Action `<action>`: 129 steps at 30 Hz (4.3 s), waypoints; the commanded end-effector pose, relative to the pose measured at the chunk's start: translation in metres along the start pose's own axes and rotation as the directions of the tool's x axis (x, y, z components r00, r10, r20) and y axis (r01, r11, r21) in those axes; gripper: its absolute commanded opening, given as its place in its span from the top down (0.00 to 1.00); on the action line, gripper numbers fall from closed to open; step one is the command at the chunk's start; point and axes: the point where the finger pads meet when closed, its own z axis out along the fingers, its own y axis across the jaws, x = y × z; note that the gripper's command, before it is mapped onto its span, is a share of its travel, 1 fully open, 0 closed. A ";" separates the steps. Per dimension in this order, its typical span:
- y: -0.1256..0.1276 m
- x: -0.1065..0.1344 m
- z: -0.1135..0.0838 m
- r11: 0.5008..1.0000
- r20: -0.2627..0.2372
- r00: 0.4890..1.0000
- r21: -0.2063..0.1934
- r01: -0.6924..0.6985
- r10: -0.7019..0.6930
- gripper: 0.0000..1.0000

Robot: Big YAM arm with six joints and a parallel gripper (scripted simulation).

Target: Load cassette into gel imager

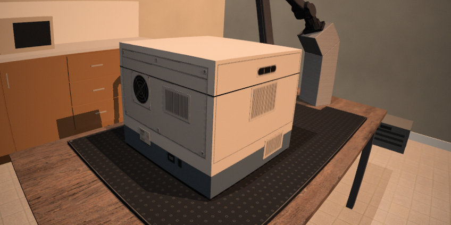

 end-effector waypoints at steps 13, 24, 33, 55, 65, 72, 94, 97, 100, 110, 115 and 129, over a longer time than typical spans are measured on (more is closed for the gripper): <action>0.008 -0.016 -0.026 1.000 0.035 0.999 -0.008 -0.005 0.006 0.74; 0.008 -0.015 -0.040 1.000 0.035 0.999 -0.007 -0.006 0.006 0.74; 0.009 -0.011 -0.049 1.000 0.028 1.000 -0.009 -0.005 0.005 0.74; 0.013 0.010 -0.057 1.000 -0.007 1.000 -0.014 0.003 -0.003 0.74; 0.013 0.010 -0.057 1.000 -0.007 1.000 -0.014 0.003 -0.003 0.74; 0.013 0.010 -0.057 1.000 -0.007 1.000 -0.014 0.003 -0.003 0.74; 0.008 0.000 -0.079 1.000 -0.056 0.998 -0.015 -0.011 0.010 0.00; 0.007 0.005 -0.088 1.000 -0.056 0.998 -0.016 -0.011 0.010 0.00; 0.006 0.010 -0.095 1.000 -0.120 0.993 -0.016 -0.014 0.012 0.00; 0.006 0.041 -0.128 1.000 -0.210 0.978 -0.017 -0.015 0.011 0.00; 0.005 0.051 -0.139 1.000 -0.243 0.970 -0.017 -0.015 0.010 0.00; 0.002 0.091 -0.188 1.000 -0.335 0.942 -0.011 -0.018 0.013 0.00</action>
